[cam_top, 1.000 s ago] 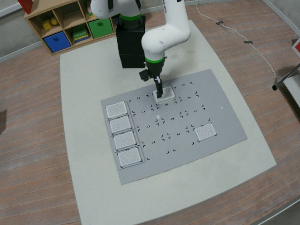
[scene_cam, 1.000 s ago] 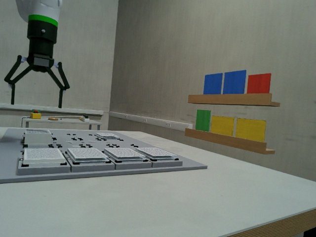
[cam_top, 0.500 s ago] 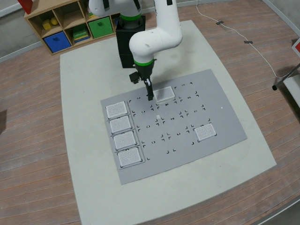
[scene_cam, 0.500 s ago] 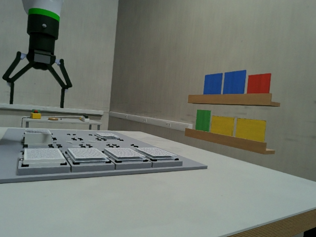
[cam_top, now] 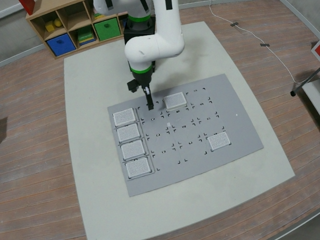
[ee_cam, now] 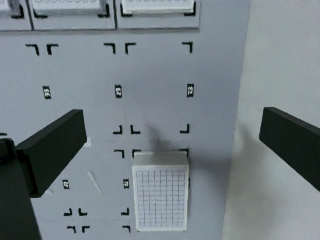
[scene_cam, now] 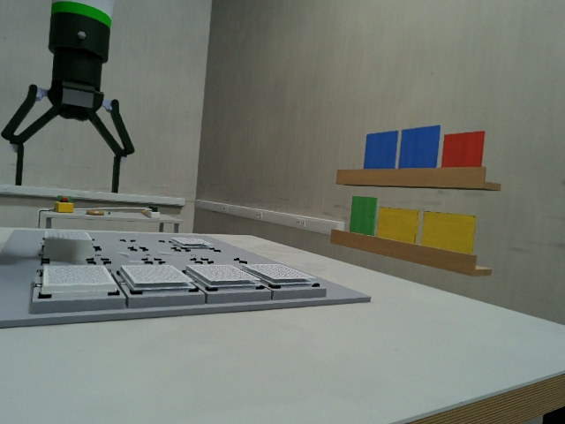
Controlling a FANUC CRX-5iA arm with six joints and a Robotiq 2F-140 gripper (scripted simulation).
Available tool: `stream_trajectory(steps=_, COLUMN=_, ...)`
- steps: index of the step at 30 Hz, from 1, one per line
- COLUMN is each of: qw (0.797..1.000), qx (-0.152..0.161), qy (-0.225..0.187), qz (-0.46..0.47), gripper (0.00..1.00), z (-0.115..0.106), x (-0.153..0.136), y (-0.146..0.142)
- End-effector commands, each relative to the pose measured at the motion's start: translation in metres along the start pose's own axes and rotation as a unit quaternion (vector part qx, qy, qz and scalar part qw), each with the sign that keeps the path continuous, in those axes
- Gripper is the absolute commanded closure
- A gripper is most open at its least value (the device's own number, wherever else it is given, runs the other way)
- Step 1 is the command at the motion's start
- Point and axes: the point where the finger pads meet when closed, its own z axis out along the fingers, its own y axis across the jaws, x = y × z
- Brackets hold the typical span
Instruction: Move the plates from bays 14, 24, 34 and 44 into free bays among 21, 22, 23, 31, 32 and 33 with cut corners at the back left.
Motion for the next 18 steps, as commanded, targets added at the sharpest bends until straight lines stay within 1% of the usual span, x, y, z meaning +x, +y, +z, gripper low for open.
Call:
stream_trajectory(steps=1, qw=1.000, qx=0.000, qy=-0.002, qz=-0.001, gripper=0.00, z=-0.001, x=0.014, y=-0.001)
stream_trajectory(steps=15, qw=1.000, qx=0.000, qy=-0.002, qz=-0.001, gripper=0.00, z=-0.003, x=0.070, y=-0.001)
stream_trajectory(steps=18, qw=1.000, qx=0.000, qy=-0.002, qz=-0.001, gripper=0.00, z=-0.003, x=0.074, y=-0.001)
